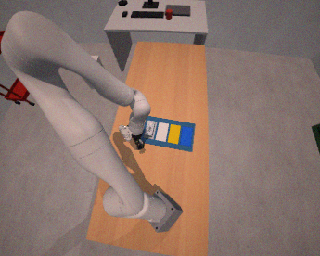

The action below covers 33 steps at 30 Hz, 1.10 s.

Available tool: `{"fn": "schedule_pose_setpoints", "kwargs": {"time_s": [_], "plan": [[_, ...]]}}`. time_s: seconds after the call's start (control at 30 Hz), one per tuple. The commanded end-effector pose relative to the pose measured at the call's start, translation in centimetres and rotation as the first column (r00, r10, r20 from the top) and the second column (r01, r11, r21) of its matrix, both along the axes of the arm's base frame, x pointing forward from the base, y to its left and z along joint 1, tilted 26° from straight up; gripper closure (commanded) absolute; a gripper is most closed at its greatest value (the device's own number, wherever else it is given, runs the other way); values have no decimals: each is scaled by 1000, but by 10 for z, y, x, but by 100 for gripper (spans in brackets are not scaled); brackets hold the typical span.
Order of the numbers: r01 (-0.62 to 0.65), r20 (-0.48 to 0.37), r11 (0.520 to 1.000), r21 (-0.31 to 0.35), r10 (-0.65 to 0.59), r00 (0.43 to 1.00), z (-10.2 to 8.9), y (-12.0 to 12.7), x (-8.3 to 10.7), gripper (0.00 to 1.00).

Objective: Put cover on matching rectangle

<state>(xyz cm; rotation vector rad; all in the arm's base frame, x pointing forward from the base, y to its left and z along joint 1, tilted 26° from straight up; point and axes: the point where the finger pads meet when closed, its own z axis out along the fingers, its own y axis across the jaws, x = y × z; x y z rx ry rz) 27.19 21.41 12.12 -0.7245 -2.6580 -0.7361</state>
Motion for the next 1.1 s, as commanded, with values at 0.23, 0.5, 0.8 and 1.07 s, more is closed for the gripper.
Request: {"fn": "schedule_pose_setpoints", "kwargs": {"time_s": [0.23,0.5,0.8,1.07], "plan": [[-220,297,971,-97,239,924,-53,13,96,0],[-348,457,911,-222,412,788,-80,23,162,0],[-375,508,884,-280,468,723,-90,28,191,0],[-383,519,876,-295,483,705,-92,30,198,0]]}}
